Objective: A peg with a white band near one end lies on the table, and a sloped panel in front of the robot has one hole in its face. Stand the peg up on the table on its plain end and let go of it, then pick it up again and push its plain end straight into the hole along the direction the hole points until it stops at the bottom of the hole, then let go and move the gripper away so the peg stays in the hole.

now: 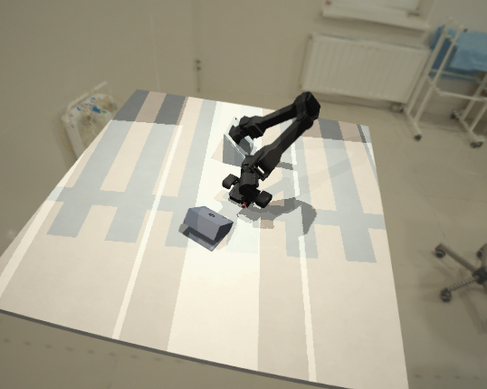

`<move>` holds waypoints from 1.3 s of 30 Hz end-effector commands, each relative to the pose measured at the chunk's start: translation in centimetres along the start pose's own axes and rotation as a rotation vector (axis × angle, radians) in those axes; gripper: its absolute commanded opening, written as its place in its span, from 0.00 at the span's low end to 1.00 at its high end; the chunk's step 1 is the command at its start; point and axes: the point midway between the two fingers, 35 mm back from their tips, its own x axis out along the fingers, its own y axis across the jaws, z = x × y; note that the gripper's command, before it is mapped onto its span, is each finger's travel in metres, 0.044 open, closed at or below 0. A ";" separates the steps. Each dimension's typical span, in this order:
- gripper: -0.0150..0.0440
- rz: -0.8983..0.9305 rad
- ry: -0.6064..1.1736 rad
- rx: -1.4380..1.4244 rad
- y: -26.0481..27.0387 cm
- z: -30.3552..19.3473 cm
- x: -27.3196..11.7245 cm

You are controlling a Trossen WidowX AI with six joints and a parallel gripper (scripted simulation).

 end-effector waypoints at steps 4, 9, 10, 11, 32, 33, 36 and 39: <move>0.35 -0.001 0.000 0.003 -0.1 0.0 0.0; 0.34 -0.001 0.000 0.003 -0.1 0.0 0.0; 0.34 -0.001 -0.002 0.003 0.0 0.0 0.0; 0.34 -0.001 -0.007 0.002 0.0 0.0 0.0; 0.34 0.000 -0.189 0.001 0.0 -0.8 -1.2; 0.34 0.000 -0.198 0.001 0.0 -0.8 -1.3; 0.34 0.000 -0.224 0.001 0.0 -1.0 -1.4; 0.34 0.000 -0.250 0.001 0.0 -1.1 -1.6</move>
